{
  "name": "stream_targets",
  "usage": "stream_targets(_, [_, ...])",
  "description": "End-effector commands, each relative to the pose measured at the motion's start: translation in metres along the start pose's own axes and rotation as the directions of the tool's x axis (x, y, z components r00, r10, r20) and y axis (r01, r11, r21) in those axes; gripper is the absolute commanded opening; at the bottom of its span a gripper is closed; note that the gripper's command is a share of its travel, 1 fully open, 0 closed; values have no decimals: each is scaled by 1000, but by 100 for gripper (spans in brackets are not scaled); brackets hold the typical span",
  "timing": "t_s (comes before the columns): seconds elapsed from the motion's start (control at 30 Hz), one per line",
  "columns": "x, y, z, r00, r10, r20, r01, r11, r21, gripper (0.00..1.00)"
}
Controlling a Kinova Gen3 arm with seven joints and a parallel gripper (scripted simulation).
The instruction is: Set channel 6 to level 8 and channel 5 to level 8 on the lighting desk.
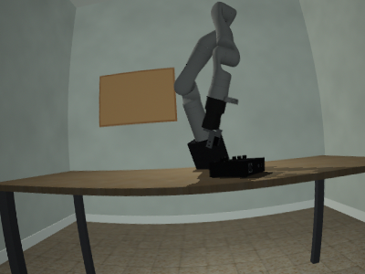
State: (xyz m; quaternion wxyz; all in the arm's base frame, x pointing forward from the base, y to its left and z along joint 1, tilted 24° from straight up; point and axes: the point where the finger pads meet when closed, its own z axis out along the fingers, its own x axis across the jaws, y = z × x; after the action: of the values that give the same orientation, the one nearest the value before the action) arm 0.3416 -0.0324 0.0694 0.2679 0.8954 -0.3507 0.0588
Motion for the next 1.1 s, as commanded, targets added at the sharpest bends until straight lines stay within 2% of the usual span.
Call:
stream_targets(0.0, [-3, 4, 3, 998, 65, 2, -65, 998, -19, 100])
stream_targets(0.37, [-2, 7, 5, 990, 139, 0, -139, 990, -27, 100])
stream_targets(1.07, [-1, 7, 5, 990, 144, -1, -143, 989, -28, 100])
